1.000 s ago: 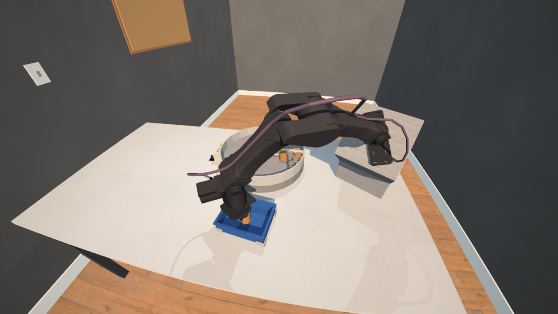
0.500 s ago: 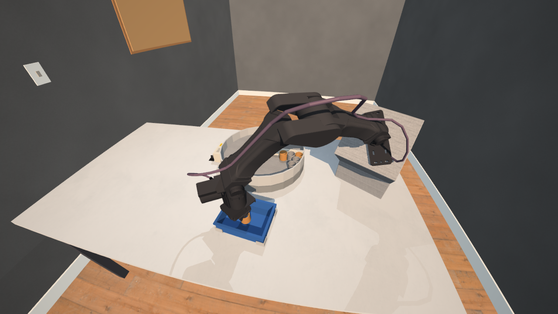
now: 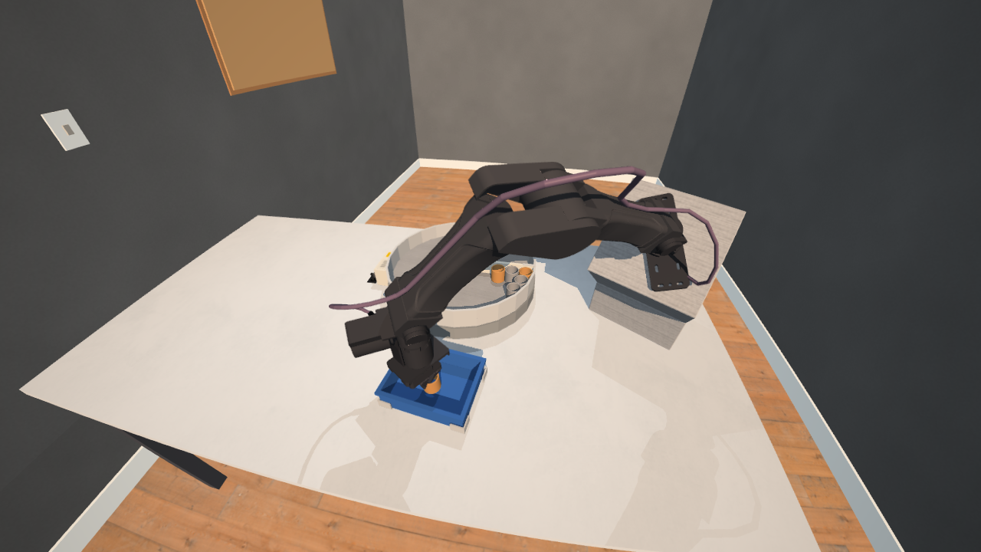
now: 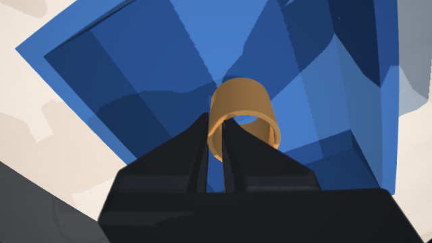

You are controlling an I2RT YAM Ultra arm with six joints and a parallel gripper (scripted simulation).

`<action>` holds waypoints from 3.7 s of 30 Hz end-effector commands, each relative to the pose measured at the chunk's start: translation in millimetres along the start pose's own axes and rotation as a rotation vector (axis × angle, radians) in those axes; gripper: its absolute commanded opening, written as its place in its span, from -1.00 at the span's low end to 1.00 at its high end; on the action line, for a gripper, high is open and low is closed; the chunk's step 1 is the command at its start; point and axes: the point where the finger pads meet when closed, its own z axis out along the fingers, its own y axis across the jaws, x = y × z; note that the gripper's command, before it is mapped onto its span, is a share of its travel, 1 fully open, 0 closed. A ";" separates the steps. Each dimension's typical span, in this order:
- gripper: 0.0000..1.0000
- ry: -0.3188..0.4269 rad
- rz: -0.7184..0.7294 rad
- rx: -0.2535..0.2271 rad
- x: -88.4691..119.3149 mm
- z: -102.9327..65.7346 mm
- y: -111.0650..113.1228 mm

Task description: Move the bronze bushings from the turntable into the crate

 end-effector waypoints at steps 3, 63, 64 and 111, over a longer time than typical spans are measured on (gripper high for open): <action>-1.00 -0.030 0.006 -0.012 -6.2 -9.7 0.9; -1.00 -0.021 0.013 0.003 -8.0 -0.1 -2.0; -1.00 -0.021 0.011 0.003 -7.7 0.3 -1.6; -1.00 -0.018 0.007 0.001 -5.9 1.3 1.3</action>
